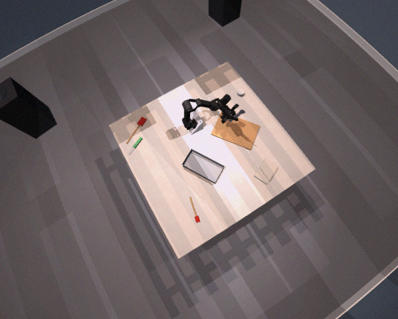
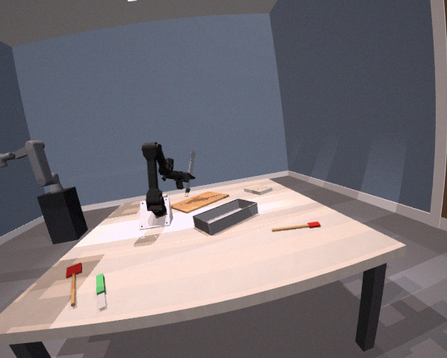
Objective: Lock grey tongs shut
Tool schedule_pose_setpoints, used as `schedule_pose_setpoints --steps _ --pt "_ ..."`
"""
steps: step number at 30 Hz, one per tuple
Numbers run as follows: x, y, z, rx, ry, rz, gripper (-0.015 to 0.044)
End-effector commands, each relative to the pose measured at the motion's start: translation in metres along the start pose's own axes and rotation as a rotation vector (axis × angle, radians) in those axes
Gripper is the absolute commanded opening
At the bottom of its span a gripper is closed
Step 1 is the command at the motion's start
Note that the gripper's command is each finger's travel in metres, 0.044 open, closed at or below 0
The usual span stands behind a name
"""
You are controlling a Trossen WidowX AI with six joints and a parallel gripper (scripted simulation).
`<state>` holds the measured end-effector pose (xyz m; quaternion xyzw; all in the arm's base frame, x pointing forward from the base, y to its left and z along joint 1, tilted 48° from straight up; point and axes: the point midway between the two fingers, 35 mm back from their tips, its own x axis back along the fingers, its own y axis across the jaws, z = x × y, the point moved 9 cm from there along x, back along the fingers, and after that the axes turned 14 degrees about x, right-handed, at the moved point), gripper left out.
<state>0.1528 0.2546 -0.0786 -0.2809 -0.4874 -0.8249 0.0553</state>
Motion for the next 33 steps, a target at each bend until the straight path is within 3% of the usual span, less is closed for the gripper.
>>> schedule_pose_setpoints --steps 1,33 --pt "0.000 0.001 0.004 -0.007 0.001 0.000 -0.0150" --pt "-0.052 -0.021 0.054 0.032 -0.404 0.167 -0.0150"
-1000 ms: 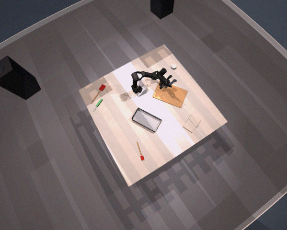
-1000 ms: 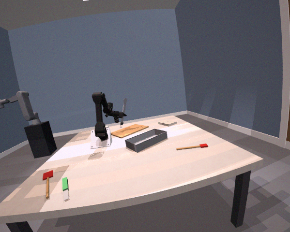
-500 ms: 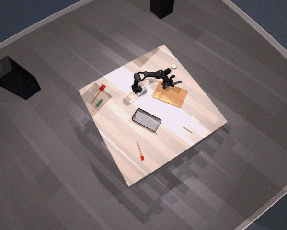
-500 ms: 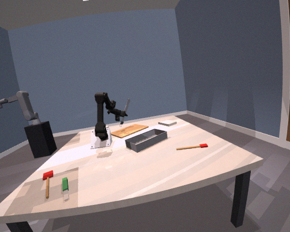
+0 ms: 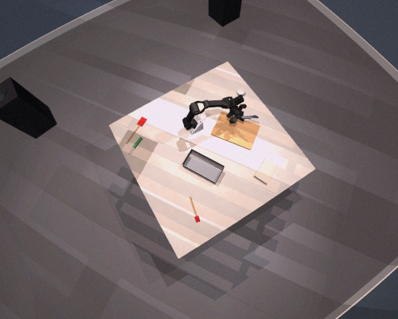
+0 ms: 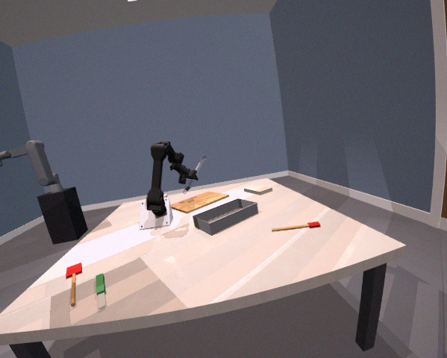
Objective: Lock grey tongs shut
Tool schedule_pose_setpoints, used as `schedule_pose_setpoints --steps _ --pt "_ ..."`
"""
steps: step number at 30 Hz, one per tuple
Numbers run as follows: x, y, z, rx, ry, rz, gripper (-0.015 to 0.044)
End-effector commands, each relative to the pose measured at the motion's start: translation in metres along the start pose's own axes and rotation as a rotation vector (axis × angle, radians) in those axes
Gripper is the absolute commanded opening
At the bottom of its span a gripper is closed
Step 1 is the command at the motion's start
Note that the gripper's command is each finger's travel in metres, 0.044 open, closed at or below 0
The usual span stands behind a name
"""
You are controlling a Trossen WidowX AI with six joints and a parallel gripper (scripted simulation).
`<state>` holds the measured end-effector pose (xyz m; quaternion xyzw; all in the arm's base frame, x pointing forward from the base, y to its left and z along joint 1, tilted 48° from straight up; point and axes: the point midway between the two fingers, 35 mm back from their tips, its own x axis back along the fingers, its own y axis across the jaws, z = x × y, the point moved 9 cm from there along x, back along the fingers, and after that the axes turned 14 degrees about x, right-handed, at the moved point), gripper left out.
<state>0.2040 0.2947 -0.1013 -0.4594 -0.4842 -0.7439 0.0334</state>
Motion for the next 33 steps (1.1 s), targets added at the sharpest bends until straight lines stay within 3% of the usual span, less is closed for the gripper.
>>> schedule_pose_setpoints --steps 1,33 --pt "-0.003 0.000 0.011 -0.009 -0.054 0.024 -0.0150" --pt "-0.013 0.032 0.052 -0.049 -0.561 0.147 -0.0150"
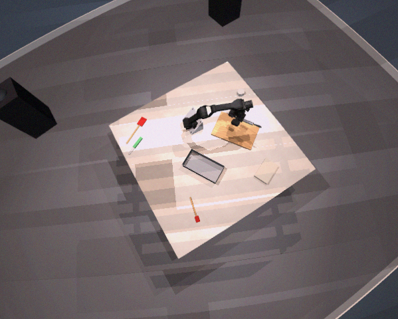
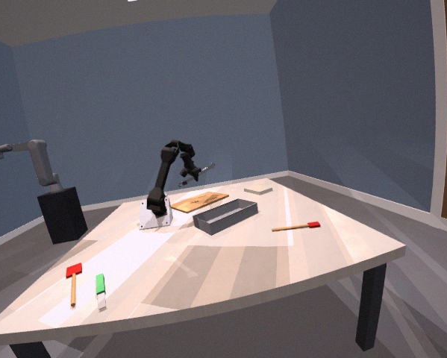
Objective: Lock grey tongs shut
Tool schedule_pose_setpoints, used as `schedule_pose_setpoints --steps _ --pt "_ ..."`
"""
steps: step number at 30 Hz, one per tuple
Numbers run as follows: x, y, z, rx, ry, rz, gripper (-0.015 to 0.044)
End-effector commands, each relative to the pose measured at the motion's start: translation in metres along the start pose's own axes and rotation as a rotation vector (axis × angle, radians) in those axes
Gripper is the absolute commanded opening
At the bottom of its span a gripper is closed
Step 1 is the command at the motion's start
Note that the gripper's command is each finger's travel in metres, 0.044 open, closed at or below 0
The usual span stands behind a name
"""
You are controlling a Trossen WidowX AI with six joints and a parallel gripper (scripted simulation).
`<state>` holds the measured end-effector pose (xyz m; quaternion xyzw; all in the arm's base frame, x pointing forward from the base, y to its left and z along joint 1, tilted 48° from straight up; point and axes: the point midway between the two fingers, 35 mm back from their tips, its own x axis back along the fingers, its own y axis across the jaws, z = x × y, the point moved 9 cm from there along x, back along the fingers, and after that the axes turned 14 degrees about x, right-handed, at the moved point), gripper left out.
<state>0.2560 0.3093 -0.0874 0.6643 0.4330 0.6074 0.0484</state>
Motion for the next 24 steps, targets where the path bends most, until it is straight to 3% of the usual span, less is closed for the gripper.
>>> schedule_pose_setpoints --steps 1,14,24 --pt "0.005 0.005 0.005 -0.017 -0.065 0.019 -0.0150" --pt "0.014 0.026 0.011 -0.055 -0.270 0.049 -0.0150" --pt "0.015 0.027 0.011 -0.057 -0.280 0.051 -0.0150"
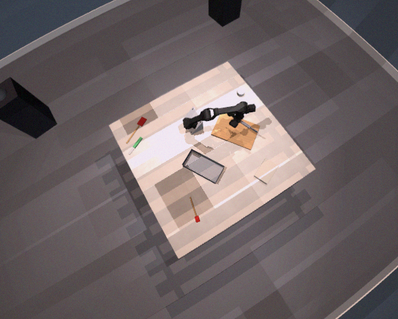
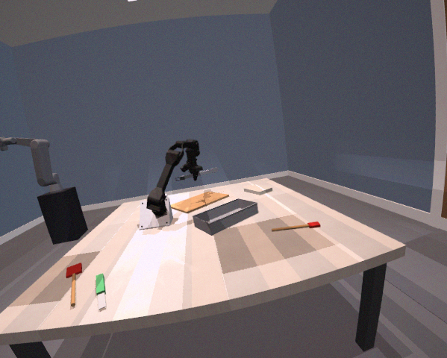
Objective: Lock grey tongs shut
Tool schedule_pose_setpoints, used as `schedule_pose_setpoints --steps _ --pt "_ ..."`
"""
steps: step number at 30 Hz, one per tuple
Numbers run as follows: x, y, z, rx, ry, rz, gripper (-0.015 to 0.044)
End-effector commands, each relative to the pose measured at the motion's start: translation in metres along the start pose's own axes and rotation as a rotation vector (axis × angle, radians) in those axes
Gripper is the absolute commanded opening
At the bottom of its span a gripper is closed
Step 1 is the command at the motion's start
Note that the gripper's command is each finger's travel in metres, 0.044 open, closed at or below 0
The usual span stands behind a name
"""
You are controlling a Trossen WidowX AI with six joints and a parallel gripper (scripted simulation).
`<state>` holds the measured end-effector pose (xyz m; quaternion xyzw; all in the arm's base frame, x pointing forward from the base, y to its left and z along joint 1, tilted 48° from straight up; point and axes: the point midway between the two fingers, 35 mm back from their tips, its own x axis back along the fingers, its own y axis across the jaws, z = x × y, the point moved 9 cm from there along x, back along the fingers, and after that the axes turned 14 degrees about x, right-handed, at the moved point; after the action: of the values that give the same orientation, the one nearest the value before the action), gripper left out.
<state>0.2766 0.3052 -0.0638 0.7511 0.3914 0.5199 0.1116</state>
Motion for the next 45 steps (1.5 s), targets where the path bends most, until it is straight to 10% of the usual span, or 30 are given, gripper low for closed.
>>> schedule_pose_setpoints --steps 1,45 --pt "0.002 0.000 0.001 -0.006 0.001 0.006 -0.0150" --pt "-0.068 -0.002 0.007 -0.007 0.002 0.005 -0.0150"
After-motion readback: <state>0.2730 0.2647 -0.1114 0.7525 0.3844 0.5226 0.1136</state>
